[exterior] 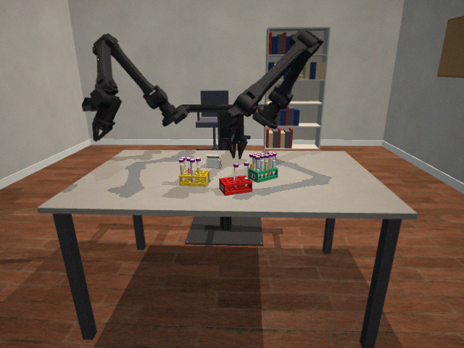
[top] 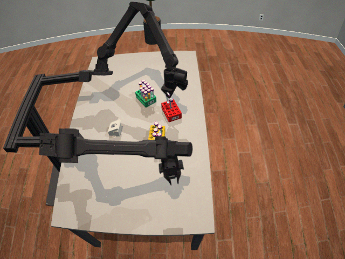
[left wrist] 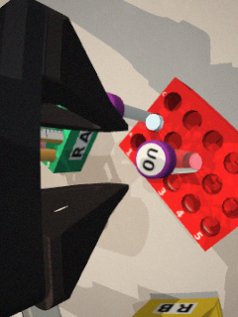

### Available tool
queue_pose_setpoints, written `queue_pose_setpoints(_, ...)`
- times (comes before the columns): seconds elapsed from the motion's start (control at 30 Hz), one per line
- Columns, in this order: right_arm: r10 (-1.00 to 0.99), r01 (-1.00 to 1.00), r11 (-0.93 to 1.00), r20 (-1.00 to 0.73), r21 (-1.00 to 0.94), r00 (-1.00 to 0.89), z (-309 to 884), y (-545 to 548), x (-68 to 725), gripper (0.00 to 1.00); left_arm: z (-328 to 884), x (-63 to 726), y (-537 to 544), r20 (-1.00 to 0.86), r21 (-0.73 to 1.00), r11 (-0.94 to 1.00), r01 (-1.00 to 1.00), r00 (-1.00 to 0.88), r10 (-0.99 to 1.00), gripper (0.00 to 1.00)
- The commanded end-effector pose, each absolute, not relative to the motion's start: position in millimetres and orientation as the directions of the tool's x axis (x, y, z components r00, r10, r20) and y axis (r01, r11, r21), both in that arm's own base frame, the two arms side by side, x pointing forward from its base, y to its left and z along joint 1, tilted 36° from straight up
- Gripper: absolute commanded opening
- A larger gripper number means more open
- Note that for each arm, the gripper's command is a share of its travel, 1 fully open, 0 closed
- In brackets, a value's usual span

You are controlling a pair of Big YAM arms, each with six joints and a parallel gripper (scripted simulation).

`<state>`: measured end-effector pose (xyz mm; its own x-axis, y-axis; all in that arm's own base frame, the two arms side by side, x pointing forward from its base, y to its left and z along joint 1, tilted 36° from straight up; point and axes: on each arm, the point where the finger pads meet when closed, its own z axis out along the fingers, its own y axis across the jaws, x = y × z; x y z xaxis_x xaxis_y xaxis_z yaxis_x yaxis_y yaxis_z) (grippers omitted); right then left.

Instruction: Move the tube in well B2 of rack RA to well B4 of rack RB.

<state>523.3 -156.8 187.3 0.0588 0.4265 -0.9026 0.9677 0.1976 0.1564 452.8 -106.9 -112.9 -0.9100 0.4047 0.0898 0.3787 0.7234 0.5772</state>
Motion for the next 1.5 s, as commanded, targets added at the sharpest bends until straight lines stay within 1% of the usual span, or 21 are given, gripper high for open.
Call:
queue_pose_setpoints(0.0,0.426,0.962,0.201,-0.901,0.184,0.083,199,-155,530,0.30,-127,451,-95,0.115,0.576,0.717,0.393,-0.907,0.405,0.30)
queue_pose_setpoints(1.47,0.426,0.962,0.201,-0.901,0.184,0.083,199,-155,530,0.30,-148,455,-80,0.112,0.576,0.718,0.391,-0.907,0.405,0.30)
